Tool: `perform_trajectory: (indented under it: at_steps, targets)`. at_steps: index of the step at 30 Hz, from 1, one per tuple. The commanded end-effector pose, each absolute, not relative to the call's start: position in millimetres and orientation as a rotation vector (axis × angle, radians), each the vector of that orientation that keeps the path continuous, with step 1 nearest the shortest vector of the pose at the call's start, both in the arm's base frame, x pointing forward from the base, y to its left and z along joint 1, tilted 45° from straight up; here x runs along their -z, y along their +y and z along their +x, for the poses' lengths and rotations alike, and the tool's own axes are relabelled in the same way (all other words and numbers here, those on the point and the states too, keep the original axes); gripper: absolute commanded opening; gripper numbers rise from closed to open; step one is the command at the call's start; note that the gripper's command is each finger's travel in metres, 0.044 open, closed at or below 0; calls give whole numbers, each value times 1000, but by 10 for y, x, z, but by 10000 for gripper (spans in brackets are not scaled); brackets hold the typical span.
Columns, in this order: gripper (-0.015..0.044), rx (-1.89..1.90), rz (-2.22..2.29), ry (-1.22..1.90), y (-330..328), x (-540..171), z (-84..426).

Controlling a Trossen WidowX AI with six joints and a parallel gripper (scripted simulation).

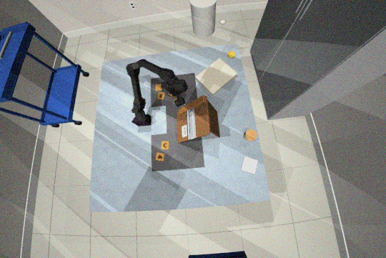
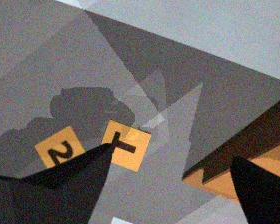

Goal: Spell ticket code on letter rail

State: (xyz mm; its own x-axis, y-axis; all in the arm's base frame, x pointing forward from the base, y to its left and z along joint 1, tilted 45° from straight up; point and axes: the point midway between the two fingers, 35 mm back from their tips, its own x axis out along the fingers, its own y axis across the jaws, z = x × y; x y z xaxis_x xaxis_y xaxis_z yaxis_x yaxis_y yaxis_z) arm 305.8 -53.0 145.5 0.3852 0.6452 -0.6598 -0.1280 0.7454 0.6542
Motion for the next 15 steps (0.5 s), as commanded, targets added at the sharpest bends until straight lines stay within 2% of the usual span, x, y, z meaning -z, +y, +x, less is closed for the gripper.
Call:
perform_trajectory:
  at_steps: [1,15]
  targets:
    - [340,-335,888,1293,173,-1455,2938]
    - [340,-15,1266,1524,959,-1489,2626]
